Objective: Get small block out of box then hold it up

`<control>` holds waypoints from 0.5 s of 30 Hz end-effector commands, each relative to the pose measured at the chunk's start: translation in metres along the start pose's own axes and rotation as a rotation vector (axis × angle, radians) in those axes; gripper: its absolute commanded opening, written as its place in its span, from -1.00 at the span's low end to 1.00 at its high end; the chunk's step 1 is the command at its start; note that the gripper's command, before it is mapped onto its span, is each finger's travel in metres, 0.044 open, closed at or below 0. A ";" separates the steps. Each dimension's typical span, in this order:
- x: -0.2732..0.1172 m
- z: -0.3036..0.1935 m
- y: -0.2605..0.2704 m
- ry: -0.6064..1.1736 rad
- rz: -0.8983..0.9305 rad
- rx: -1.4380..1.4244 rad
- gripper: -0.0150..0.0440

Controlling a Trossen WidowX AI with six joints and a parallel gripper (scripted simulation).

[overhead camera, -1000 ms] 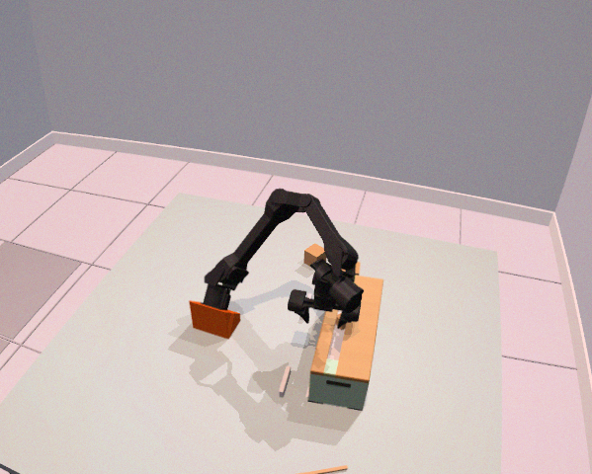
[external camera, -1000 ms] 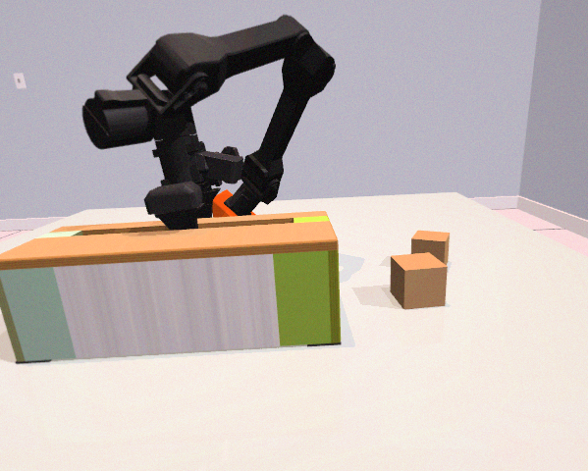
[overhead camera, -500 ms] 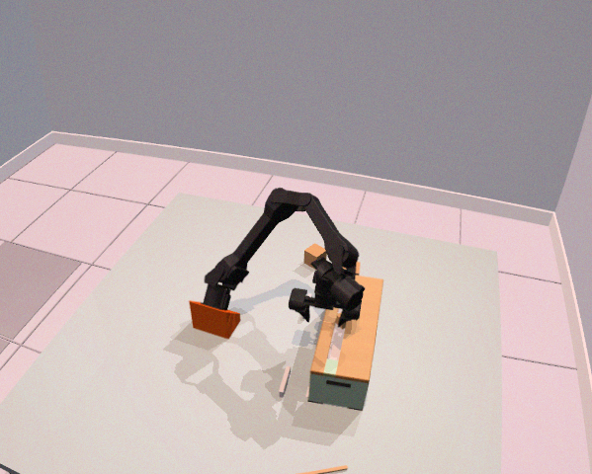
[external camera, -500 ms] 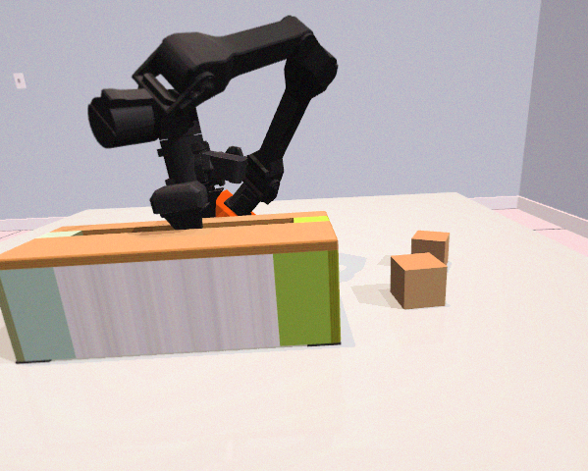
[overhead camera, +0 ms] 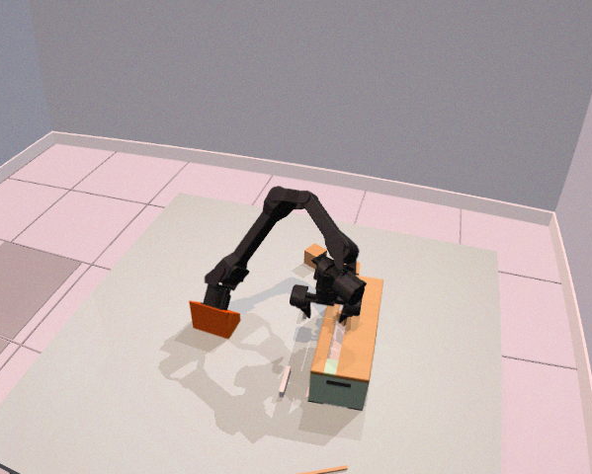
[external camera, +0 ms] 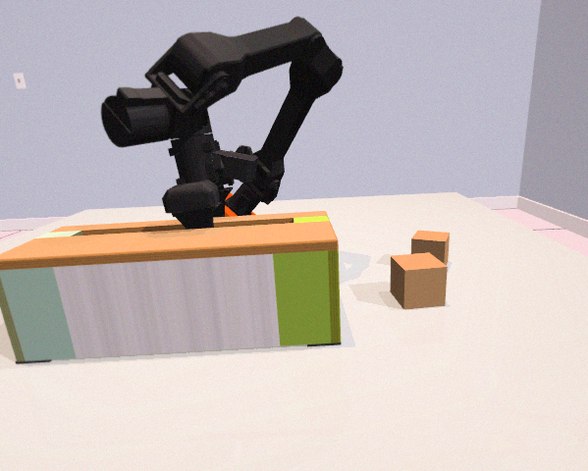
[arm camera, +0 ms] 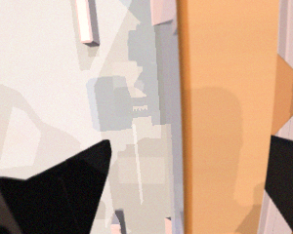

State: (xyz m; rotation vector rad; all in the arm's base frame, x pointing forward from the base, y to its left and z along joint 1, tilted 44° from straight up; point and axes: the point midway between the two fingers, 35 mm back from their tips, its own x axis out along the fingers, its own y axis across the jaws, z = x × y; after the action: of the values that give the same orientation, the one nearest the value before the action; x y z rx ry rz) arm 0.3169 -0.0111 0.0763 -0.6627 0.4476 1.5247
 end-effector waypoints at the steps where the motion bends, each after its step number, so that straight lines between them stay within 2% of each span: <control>1: 0.000 0.002 0.000 -0.006 -0.002 0.005 0.86; 15: 0.000 -0.004 0.000 -0.006 -0.002 0.005 0.86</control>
State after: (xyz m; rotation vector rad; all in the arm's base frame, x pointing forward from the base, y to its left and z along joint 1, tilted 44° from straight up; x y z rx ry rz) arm 0.3180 -0.0153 0.0720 -0.6529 0.4487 1.5209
